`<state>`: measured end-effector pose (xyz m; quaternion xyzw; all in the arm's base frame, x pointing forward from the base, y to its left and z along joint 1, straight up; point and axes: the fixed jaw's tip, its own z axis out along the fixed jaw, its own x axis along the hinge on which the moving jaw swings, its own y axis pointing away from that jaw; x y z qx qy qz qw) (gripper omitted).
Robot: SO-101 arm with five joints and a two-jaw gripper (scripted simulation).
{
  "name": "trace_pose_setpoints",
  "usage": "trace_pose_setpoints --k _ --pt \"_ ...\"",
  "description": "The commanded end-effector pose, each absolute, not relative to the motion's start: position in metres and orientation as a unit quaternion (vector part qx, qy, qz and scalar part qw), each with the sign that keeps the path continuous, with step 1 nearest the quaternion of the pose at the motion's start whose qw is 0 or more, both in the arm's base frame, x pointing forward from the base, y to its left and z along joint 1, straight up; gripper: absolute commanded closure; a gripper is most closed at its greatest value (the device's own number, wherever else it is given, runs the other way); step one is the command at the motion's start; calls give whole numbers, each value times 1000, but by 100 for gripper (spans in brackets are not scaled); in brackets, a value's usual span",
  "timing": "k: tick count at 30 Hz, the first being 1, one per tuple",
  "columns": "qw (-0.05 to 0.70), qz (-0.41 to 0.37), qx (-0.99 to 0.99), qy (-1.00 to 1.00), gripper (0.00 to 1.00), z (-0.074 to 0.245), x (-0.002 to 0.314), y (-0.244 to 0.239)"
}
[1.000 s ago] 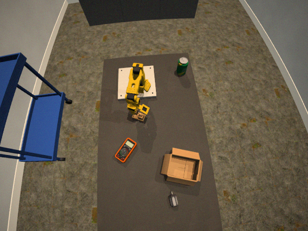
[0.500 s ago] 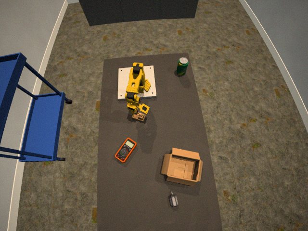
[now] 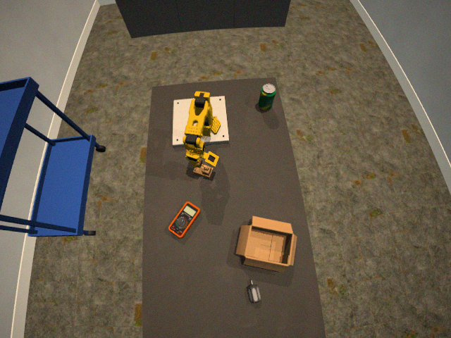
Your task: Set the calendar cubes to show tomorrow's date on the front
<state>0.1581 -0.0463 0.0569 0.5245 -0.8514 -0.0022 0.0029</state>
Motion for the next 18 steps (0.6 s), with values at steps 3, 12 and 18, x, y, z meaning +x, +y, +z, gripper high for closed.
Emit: trace_pose_setpoints --k 3,12,18 --pt "-4 4 532 -847 100 61 160 -45" --pt "-4 4 628 -778 100 61 173 -6" --pt "-4 3 683 -730 100 61 177 19"
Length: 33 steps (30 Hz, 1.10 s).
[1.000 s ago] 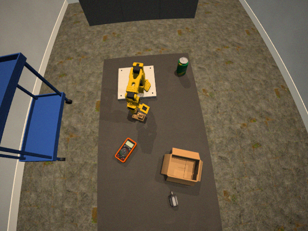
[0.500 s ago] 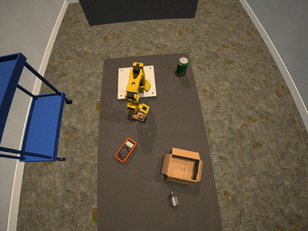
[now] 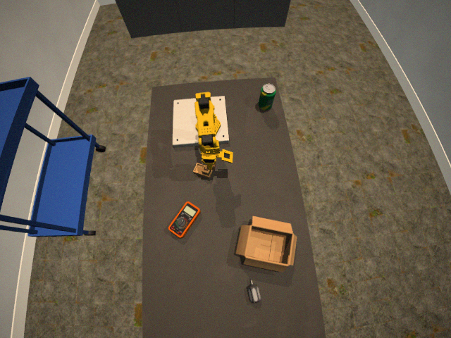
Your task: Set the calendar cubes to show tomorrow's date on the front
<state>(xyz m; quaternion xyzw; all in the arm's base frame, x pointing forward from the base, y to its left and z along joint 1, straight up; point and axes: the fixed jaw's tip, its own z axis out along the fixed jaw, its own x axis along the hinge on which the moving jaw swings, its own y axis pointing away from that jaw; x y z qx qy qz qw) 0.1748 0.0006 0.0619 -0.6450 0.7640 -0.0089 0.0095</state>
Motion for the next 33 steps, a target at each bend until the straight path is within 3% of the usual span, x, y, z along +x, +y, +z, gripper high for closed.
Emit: trace_pose_setpoints --k 1,20,33 --pt "5 -3 -695 719 100 61 177 25" --pt "5 -3 -760 650 100 61 174 59" --pt "6 -2 -857 515 100 62 153 119"
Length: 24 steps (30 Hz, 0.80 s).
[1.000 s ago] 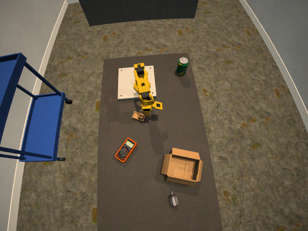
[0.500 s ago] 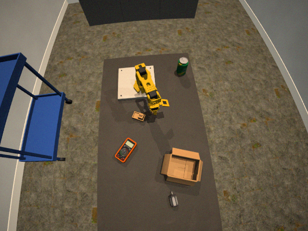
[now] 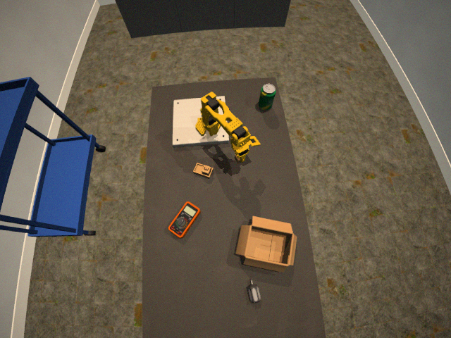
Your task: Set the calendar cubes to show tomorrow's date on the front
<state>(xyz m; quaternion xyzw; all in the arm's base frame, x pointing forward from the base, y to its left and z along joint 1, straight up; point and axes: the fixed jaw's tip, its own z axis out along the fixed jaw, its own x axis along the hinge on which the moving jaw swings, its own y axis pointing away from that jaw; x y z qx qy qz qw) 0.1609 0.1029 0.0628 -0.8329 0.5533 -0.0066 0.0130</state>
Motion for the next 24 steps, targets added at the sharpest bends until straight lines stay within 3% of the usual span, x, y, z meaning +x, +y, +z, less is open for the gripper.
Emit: trace_pose_setpoints --k 1,9,24 --pt "6 -2 -866 500 100 62 149 125" --pt "6 -2 -907 422 100 62 129 153" --pt "6 -2 -909 417 100 58 127 155"
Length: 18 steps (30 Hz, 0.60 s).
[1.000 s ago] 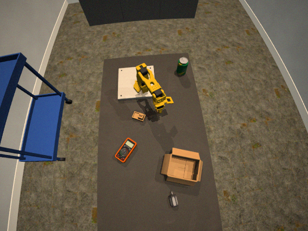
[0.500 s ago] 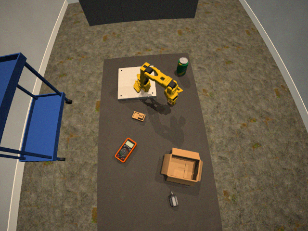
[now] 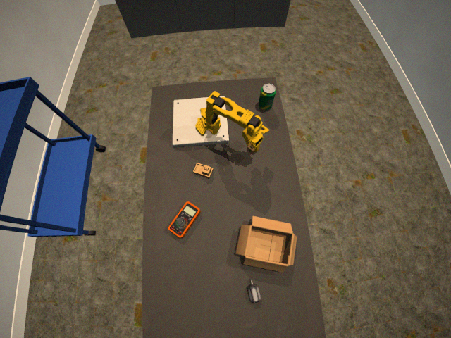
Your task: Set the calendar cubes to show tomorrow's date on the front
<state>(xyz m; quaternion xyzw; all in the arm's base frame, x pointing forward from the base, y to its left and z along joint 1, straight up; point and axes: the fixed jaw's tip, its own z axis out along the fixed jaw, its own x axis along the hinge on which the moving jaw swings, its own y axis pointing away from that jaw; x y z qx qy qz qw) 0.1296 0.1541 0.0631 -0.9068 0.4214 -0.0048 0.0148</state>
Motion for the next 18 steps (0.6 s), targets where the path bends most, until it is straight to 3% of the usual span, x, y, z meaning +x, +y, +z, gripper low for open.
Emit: trace_pose_setpoints --k 1,18 --pt "6 -2 -909 417 100 56 127 155" --pt "6 -2 -909 417 100 37 127 155"
